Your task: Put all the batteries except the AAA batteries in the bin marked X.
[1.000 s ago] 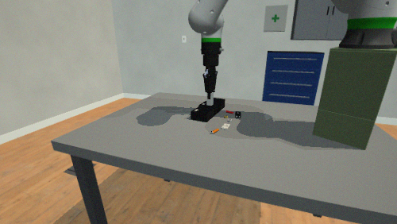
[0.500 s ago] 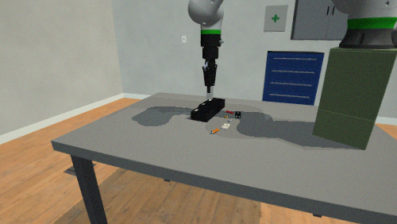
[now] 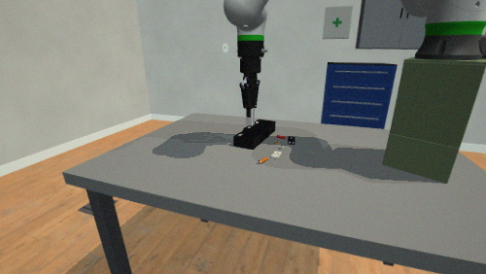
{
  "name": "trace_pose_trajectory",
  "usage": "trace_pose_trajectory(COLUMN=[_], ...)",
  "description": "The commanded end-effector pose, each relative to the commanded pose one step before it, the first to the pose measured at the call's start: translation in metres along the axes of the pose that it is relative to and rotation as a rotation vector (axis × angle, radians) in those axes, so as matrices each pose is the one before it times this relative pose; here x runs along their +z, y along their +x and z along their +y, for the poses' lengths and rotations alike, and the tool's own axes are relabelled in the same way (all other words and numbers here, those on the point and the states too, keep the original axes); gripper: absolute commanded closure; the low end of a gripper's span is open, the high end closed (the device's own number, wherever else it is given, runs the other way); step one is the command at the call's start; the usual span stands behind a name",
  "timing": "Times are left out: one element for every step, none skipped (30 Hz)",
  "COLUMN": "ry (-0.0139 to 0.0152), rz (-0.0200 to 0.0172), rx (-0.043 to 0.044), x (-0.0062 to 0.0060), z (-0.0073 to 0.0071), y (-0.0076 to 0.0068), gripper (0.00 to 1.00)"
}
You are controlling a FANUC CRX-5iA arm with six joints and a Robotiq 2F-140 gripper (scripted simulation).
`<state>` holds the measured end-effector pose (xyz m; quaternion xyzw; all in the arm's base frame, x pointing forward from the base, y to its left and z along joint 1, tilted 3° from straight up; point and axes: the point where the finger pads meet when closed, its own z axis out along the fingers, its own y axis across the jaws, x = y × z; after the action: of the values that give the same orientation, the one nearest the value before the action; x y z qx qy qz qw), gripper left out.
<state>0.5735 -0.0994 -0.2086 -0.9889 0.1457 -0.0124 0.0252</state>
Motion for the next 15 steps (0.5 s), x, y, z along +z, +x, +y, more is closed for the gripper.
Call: trace_pose_trajectory(ry=[-0.00072,0.0,0.0,0.0,0.0,0.0,0.0,0.0,0.0,0.0,0.0,0.0,0.0,0.0,0.0], rz=[0.00048,0.0,0.0,0.0,0.0,0.0,0.0,0.0,0.0,0.0,0.0,0.0,0.0,0.0,0.0], rx=[0.00048,0.0,0.0,0.0,0.0,0.0,0.0,0.0,0.0,0.0,0.0,0.0,0.0,0.0,0.0], x=[-0.00013,0.0,0.0,0.00267,0.0,0.0,0.00267,0.00267,0.00267,0.00267,0.00267,0.00267,0.00267,0.00267,0.00267], z=[-0.01488,0.0,0.0,0.0,0.0,0.0,0.0,0.0,0.0,0.0,0.0,0.0,0.0,0.0,0.0], y=[0.00043,0.0,0.0,0.0,0.0,0.0,0.0,0.0,0.0,0.0,0.0,0.0,0.0,0.0,0.0], gripper=[0.95,0.95,0.95,0.95,0.95,0.95,0.95,0.95,0.95,0.95,0.95,0.95,0.95,0.95,0.95])
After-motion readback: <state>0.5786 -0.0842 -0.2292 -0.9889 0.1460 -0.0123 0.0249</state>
